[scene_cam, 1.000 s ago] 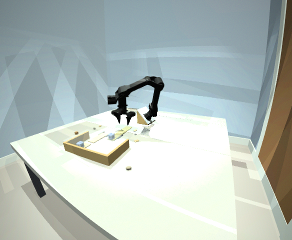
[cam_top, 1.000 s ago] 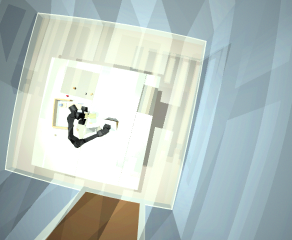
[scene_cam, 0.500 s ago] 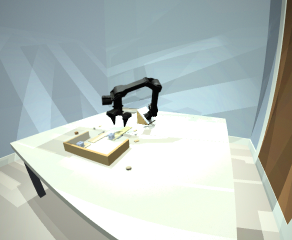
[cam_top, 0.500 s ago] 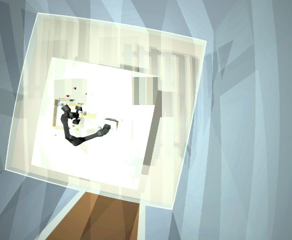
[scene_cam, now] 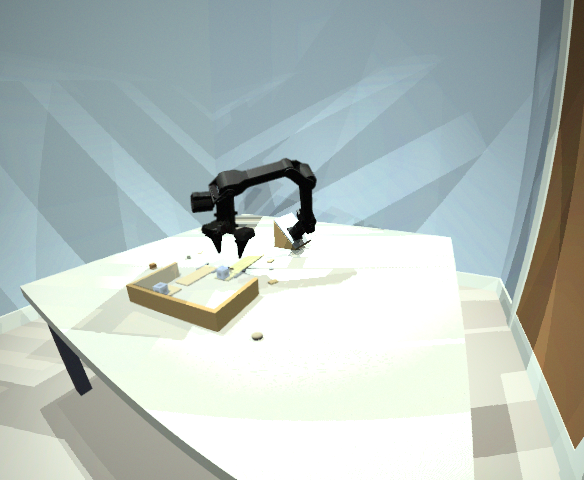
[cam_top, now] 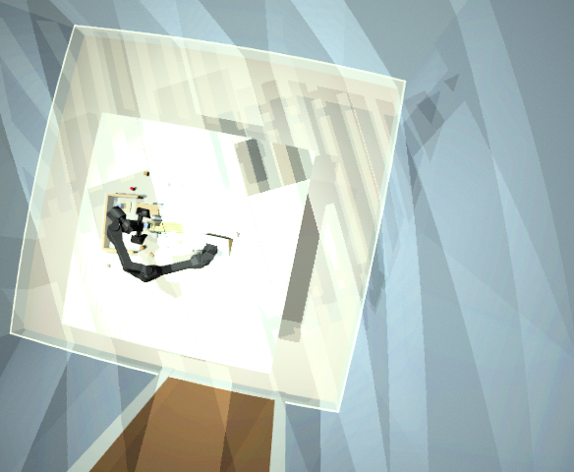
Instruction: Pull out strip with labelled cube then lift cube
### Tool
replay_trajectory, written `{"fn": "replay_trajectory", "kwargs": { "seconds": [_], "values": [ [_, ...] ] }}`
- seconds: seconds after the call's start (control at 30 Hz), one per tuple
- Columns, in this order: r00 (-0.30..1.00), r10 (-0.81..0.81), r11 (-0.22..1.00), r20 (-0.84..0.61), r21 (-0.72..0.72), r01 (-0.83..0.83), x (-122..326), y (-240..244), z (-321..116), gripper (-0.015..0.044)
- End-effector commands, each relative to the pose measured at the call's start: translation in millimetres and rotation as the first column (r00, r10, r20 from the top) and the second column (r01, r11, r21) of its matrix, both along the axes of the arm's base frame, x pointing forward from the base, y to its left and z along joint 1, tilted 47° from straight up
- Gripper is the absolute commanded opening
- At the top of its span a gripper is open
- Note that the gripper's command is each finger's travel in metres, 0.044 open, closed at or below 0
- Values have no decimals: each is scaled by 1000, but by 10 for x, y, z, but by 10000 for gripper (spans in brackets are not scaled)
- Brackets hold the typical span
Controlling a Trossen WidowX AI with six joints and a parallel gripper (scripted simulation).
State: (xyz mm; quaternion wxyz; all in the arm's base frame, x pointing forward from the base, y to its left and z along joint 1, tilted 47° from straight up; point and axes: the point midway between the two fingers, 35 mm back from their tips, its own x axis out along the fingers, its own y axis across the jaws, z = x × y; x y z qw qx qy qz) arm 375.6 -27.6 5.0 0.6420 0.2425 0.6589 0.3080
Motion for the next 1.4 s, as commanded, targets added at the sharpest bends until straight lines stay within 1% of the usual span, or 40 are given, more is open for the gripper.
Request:
{"fn": "replay_trajectory", "kwargs": {
  "seconds": [0.0, 0.23, 0.47, 0.5, 1.37],
  "values": [
    [1000, -6, 1000, -6, 6, 6, 146, 20, 8, 440],
    [1000, -6, 1000, -5, 6, 6, 387, 55, 30, 440],
    [1000, -6, 1000, -5, 6, 6, 389, 116, -31, 256],
    [1000, -6, 1000, -5, 6, 6, 389, 128, -43, 250],
    [1000, -6, 1000, -5, 8, 6, 366, 435, -335, 250]
  ]
}}
